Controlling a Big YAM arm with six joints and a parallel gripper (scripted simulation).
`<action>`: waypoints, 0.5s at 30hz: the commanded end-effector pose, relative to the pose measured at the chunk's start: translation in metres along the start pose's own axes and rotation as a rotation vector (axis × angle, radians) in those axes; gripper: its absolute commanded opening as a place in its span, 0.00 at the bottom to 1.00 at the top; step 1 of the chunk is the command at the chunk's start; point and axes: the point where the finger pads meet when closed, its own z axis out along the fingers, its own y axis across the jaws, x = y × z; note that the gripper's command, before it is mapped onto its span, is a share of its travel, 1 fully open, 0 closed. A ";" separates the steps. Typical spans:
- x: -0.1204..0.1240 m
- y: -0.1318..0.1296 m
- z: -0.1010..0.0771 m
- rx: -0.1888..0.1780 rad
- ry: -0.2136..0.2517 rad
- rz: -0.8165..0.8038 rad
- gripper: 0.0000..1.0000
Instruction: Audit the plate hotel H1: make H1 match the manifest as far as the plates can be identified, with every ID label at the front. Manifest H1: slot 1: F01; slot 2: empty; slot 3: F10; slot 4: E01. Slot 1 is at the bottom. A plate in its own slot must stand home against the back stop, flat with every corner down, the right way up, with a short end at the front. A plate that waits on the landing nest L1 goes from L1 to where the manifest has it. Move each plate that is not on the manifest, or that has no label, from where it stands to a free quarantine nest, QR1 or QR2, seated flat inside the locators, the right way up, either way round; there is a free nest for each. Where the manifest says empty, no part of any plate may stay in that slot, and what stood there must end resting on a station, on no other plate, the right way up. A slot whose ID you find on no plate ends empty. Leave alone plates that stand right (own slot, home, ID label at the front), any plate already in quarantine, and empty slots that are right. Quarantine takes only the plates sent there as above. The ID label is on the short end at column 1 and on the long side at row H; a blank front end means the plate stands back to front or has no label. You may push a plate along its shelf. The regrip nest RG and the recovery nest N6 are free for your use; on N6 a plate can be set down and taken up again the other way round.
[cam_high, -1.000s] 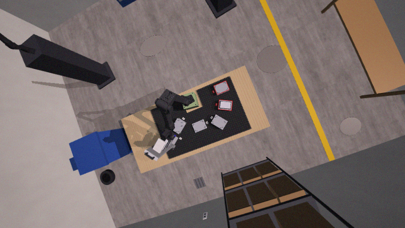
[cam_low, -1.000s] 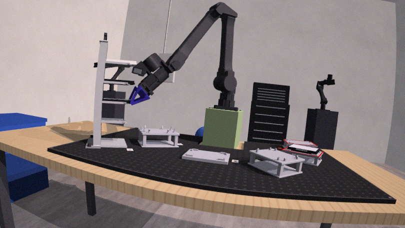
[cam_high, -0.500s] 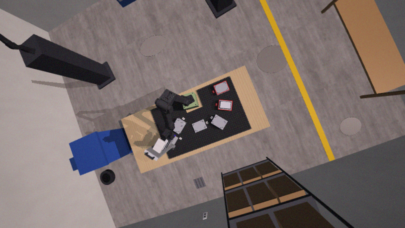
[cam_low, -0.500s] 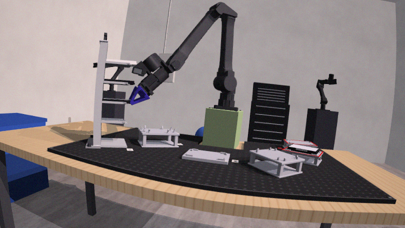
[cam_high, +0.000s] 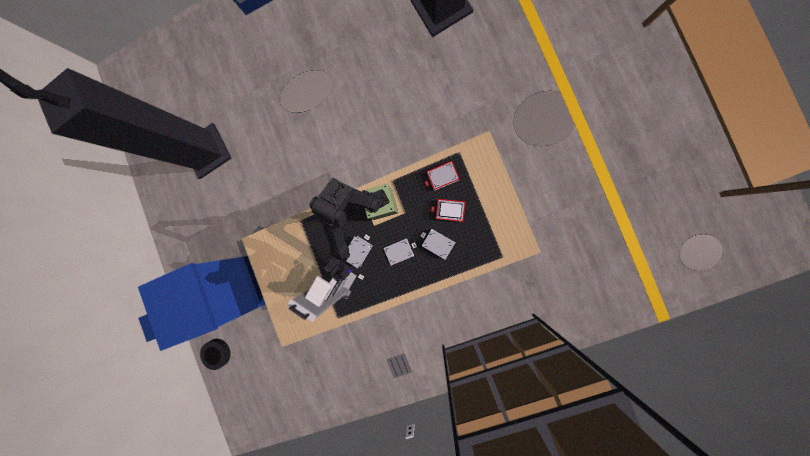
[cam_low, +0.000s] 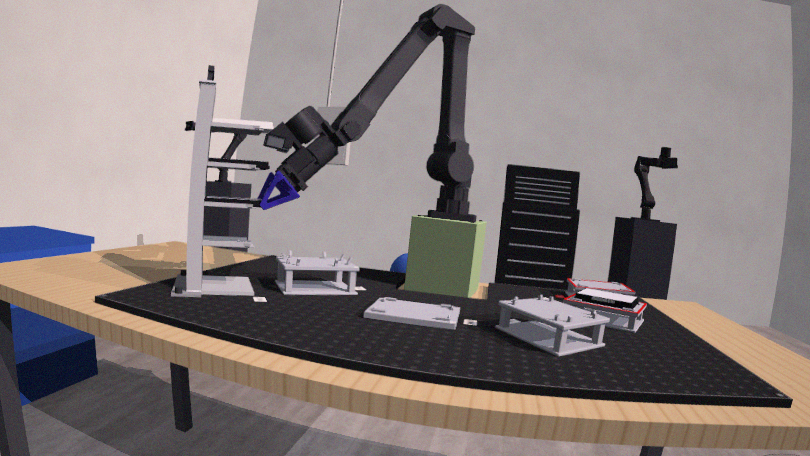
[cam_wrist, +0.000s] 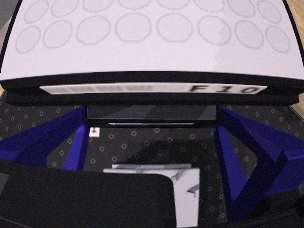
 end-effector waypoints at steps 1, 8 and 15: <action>-0.018 -0.002 -0.009 0.001 -0.051 -0.005 0.86; -0.013 -0.001 -0.015 -0.002 -0.060 -0.004 0.86; -0.007 0.001 -0.021 -0.004 -0.060 -0.004 0.86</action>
